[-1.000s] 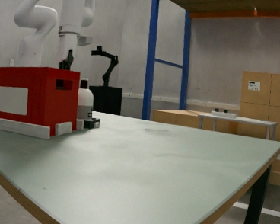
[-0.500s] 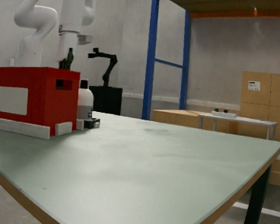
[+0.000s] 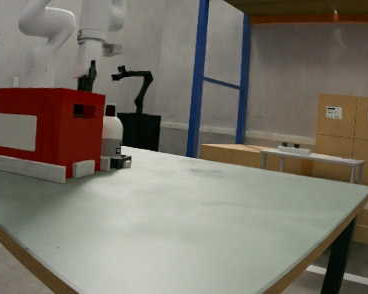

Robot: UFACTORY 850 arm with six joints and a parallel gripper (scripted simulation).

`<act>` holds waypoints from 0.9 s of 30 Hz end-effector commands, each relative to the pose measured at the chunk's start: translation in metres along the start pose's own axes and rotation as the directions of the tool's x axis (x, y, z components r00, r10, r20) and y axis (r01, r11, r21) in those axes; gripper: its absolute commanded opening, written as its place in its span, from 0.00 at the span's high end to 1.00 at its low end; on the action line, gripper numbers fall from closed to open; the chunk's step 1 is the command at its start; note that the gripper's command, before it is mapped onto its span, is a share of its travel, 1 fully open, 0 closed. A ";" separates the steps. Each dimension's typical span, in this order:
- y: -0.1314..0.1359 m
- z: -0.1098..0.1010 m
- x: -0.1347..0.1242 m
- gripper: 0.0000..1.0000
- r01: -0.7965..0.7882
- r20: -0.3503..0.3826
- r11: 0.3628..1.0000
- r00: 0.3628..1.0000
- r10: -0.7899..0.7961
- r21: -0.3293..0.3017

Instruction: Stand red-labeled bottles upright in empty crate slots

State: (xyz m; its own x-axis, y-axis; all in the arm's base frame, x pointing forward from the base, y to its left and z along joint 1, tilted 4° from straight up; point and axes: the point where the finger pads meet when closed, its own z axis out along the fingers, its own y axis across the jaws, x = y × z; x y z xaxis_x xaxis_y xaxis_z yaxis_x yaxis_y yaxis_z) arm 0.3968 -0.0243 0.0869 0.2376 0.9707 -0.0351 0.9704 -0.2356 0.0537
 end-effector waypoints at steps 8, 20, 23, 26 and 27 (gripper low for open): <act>0.001 -0.009 0.000 1.00 0.000 -0.001 1.000 1.000 0.000 -0.001; 0.001 -0.020 0.000 1.00 0.000 -0.001 1.000 1.000 0.000 -0.001; 0.001 -0.024 0.000 1.00 0.000 -0.001 1.000 1.000 0.000 -0.001; 0.001 -0.028 0.000 1.00 0.000 -0.001 1.000 1.000 0.000 -0.001; 0.001 -0.028 0.000 1.00 0.000 -0.001 1.000 1.000 0.000 -0.001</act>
State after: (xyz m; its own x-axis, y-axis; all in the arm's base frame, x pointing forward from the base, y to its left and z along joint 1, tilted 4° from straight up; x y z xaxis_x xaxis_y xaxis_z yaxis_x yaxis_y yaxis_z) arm 0.3957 -0.0231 0.1105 0.2377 0.9707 -0.0352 0.9704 -0.2356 0.0538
